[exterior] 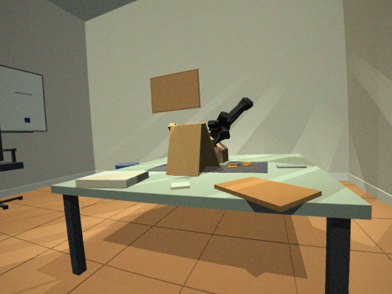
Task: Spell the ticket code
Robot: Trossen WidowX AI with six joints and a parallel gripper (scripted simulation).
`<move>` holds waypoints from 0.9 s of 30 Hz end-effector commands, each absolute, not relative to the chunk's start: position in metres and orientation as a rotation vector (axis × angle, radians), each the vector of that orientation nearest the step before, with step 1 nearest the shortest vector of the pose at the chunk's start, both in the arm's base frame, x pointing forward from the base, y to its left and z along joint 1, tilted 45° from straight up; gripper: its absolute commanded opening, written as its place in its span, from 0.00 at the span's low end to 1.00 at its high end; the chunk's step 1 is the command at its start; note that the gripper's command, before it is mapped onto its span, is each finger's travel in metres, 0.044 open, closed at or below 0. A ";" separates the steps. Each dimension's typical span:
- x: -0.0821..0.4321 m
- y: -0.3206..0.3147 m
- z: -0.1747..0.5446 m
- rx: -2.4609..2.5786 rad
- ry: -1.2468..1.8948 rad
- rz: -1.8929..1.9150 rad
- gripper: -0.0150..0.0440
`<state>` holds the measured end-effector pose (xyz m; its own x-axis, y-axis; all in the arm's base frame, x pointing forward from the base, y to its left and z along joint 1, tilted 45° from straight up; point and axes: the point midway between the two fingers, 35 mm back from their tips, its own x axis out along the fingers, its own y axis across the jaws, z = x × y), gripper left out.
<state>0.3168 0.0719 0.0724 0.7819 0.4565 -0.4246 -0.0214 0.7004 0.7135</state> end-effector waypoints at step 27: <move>0.317 0.064 0.063 0.753 0.638 0.287 0.25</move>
